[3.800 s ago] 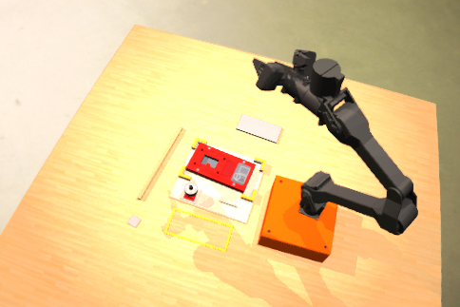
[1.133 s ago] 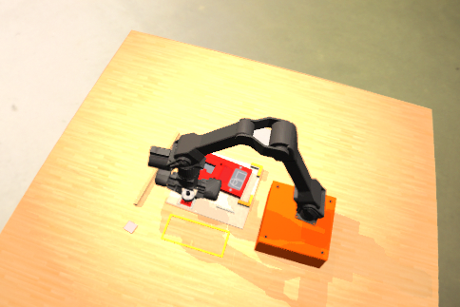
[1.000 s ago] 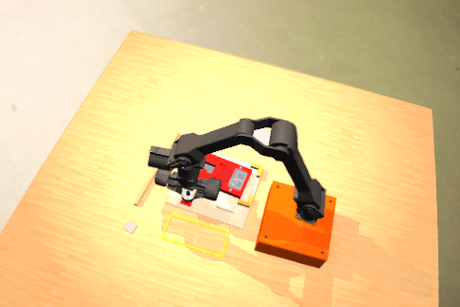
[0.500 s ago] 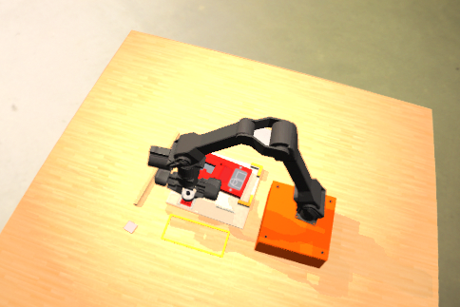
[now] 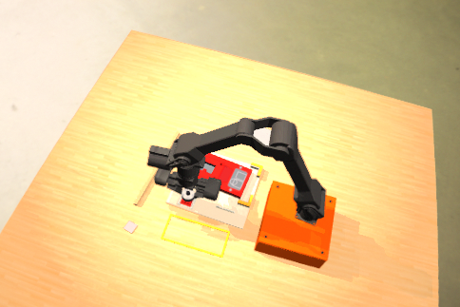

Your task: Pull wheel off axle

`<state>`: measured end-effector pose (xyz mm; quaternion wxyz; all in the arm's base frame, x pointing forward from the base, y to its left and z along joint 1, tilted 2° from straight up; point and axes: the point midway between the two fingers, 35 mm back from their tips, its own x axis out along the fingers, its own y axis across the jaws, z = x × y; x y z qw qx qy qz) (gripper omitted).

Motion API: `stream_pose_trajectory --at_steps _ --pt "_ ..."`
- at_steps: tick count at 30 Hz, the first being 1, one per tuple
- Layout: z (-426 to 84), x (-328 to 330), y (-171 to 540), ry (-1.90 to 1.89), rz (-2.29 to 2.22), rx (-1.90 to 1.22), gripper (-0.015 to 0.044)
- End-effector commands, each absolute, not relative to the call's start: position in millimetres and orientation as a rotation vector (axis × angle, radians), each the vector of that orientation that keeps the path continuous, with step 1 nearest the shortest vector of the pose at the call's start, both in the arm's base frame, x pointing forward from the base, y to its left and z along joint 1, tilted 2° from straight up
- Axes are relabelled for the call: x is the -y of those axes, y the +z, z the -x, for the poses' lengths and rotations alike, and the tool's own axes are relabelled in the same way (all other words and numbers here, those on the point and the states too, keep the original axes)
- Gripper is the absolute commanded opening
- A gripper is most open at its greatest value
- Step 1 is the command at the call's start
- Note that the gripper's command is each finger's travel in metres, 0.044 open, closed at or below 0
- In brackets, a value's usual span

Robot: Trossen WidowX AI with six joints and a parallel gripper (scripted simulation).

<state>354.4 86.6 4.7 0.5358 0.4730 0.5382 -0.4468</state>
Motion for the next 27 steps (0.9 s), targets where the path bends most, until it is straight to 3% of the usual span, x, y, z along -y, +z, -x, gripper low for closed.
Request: stream_pose_trajectory --at_steps 1,27 --pt "-352.5 -86.0 9.3 -1.068 -1.125 -1.284 0.0" --pt "-352.7 -85.8 17.9 -1.065 -1.129 -1.281 0.0"
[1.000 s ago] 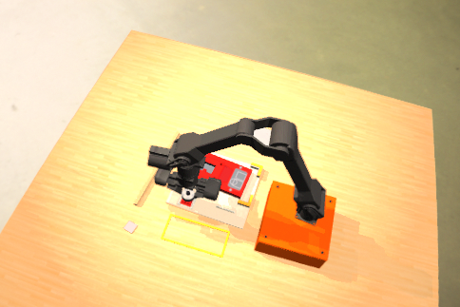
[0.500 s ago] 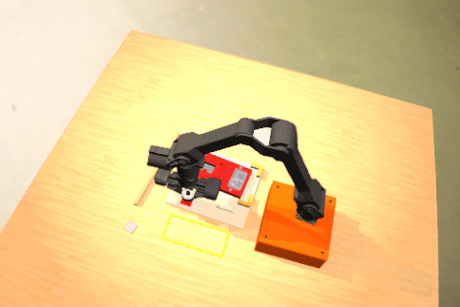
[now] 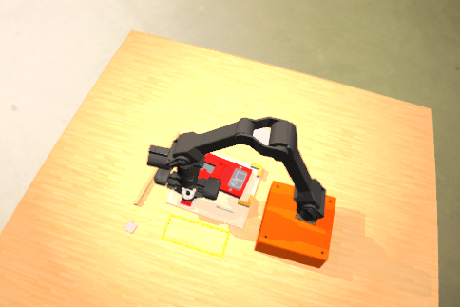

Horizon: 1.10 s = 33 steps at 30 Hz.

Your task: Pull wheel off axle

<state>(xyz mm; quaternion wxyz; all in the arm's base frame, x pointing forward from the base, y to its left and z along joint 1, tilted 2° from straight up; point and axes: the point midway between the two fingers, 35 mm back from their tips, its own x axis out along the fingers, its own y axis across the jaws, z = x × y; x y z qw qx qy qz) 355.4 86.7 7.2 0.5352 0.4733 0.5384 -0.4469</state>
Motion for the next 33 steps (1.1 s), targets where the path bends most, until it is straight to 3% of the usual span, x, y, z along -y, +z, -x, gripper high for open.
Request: stream_pose_trajectory --at_steps 1,33 --pt "-352.7 -85.8 18.3 -1.065 -1.129 -1.281 0.0" --pt "-352.5 -85.4 28.9 -1.061 -1.134 -1.277 0.0"
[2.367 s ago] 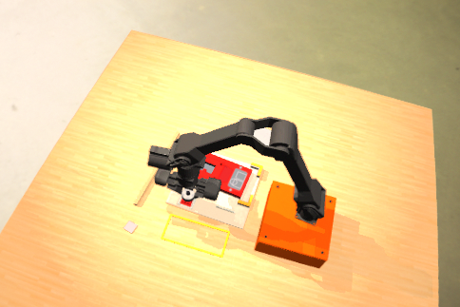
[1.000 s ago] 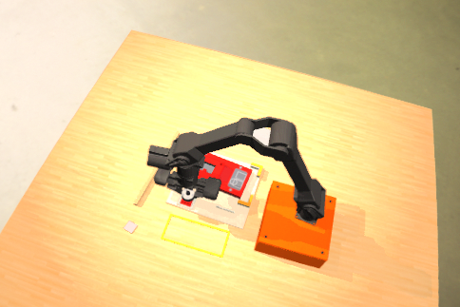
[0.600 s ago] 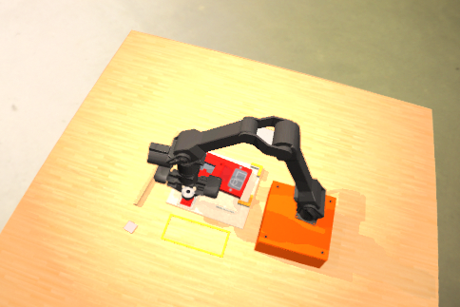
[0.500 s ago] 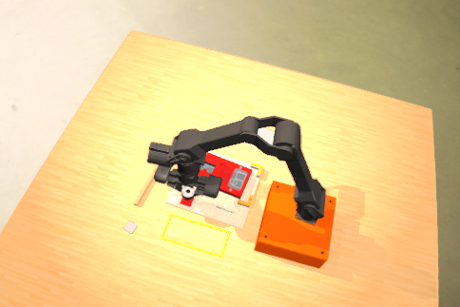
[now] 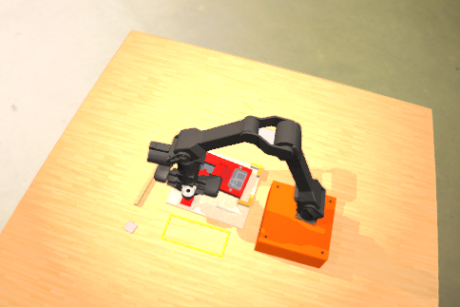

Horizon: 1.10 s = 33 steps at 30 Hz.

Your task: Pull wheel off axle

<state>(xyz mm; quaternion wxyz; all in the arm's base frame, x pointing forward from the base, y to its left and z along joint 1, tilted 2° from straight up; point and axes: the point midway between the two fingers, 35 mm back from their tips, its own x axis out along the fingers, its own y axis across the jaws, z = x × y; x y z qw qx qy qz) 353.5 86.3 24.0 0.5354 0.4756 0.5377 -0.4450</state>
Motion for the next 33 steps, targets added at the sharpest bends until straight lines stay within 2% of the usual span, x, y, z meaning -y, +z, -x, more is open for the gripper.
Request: stream_pose_trajectory --at_steps 1,23,33 --pt "-352.5 -85.4 29.2 -1.061 -1.134 -1.277 0.0" --pt "-352.2 -85.2 37.1 -1.059 -1.137 -1.275 0.0" --pt "-347.1 -83.8 74.0 -1.058 -1.138 -1.274 0.0"
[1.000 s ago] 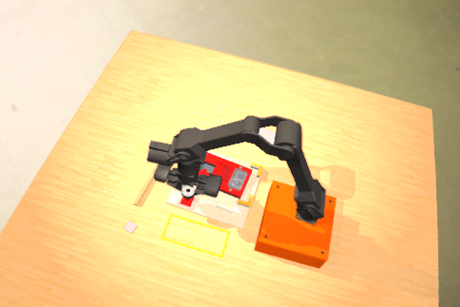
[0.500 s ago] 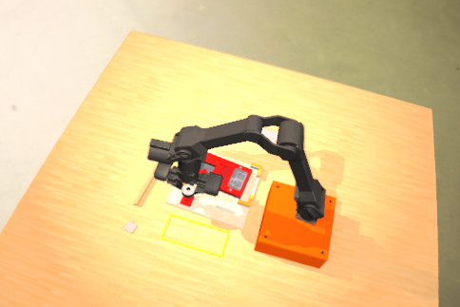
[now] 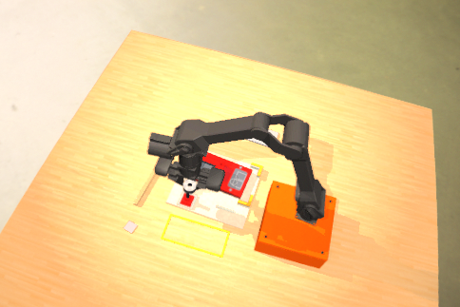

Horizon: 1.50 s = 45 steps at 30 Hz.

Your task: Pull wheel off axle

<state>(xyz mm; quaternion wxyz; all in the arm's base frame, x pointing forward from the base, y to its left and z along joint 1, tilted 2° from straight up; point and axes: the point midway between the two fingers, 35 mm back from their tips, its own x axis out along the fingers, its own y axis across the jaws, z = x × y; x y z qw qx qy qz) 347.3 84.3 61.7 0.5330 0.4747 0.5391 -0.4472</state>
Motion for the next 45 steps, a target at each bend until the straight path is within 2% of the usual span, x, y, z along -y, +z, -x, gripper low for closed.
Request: stream_pose_trajectory --at_steps 1,29,45 --pt "-346.9 -83.9 74.4 -1.058 -1.138 -1.274 0.0" --pt "-280.3 -175.0 75.5 -1.058 -1.141 -1.285 0.0" --pt "-283.4 -179.1 25.2 -1.058 -1.141 -1.285 0.0"
